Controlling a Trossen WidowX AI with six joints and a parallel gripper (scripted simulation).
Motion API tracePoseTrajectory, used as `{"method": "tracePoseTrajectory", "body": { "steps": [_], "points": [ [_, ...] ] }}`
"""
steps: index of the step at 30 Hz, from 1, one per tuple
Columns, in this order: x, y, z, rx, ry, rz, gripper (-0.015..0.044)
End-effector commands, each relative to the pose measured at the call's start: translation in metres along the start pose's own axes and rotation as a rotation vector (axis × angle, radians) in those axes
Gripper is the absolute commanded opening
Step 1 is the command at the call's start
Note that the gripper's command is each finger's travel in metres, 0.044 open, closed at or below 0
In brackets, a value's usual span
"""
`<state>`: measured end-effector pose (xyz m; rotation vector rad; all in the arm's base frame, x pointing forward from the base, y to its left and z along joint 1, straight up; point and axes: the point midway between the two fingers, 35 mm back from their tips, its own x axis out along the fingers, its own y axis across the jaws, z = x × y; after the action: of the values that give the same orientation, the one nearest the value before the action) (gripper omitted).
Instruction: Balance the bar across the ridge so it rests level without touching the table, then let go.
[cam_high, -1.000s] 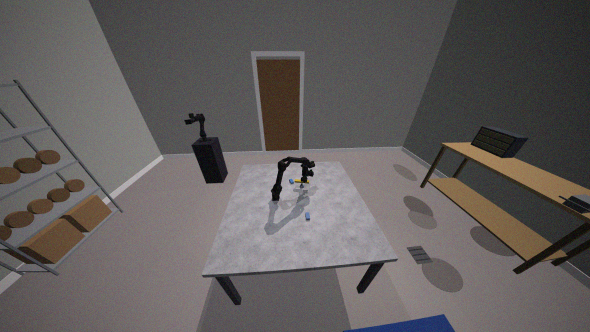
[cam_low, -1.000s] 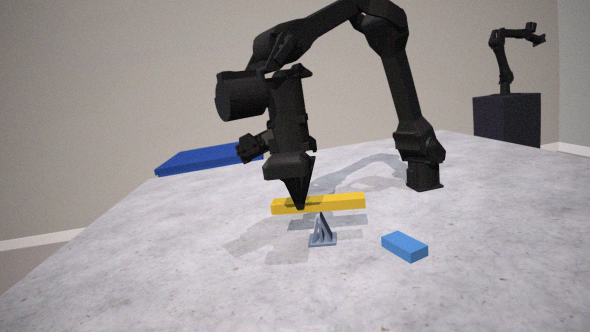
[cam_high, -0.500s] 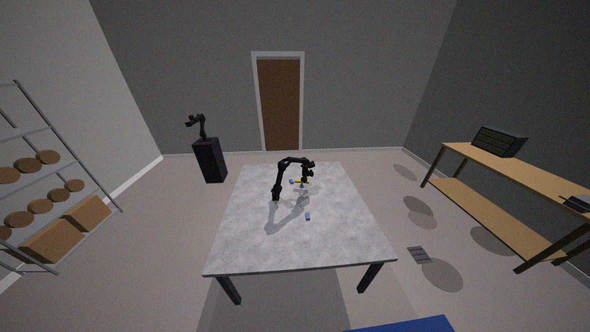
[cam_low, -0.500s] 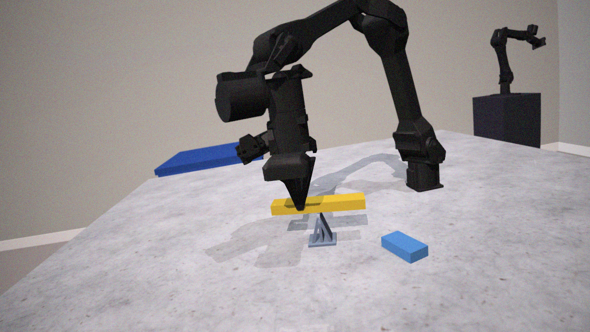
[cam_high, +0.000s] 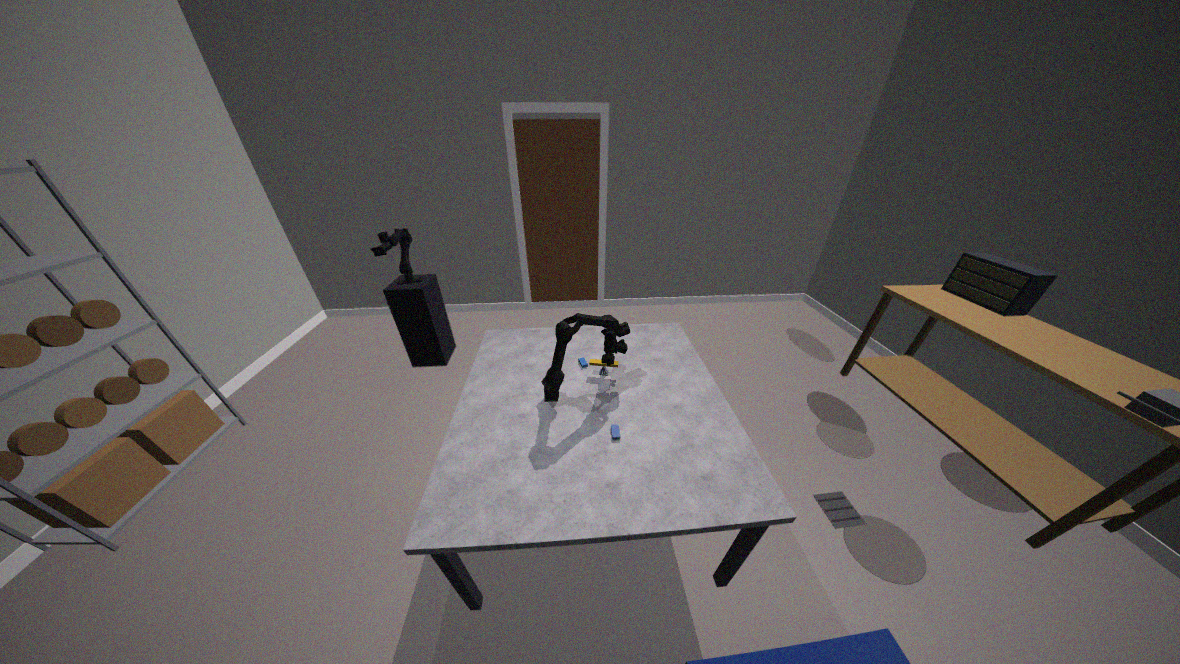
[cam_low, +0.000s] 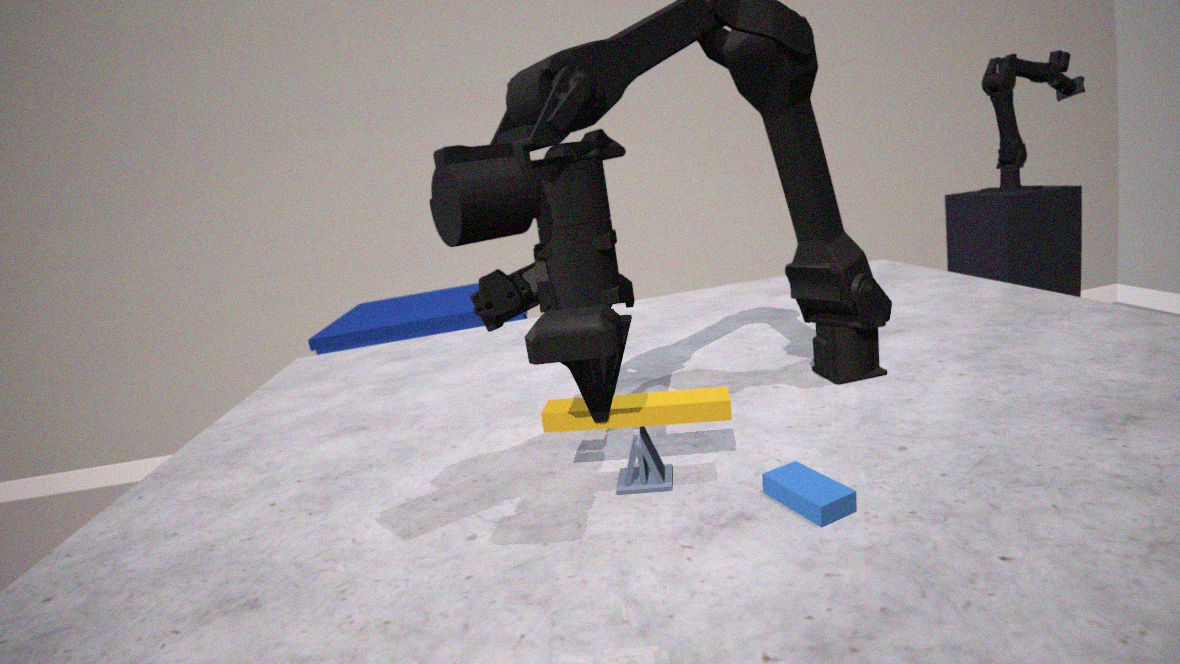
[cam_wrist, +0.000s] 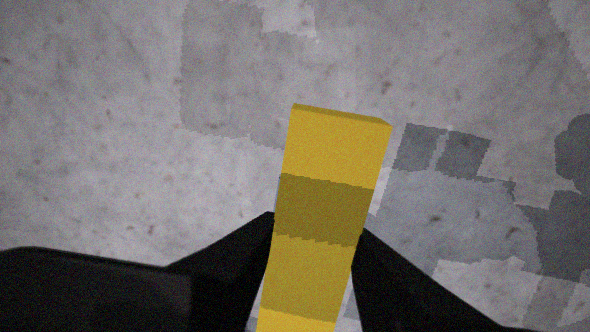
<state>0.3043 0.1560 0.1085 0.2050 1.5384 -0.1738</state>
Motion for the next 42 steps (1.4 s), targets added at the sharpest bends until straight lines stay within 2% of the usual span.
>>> {"method": "tracePoseTrajectory", "body": {
  "steps": [1, 42],
  "points": [
    [0.0011, -0.0003, 0.0003, 0.004, -0.001, -0.003, 0.0],
    [0.0045, -0.0003, 0.0002, 0.004, -0.001, -0.003, 0.0]
  ]
}}
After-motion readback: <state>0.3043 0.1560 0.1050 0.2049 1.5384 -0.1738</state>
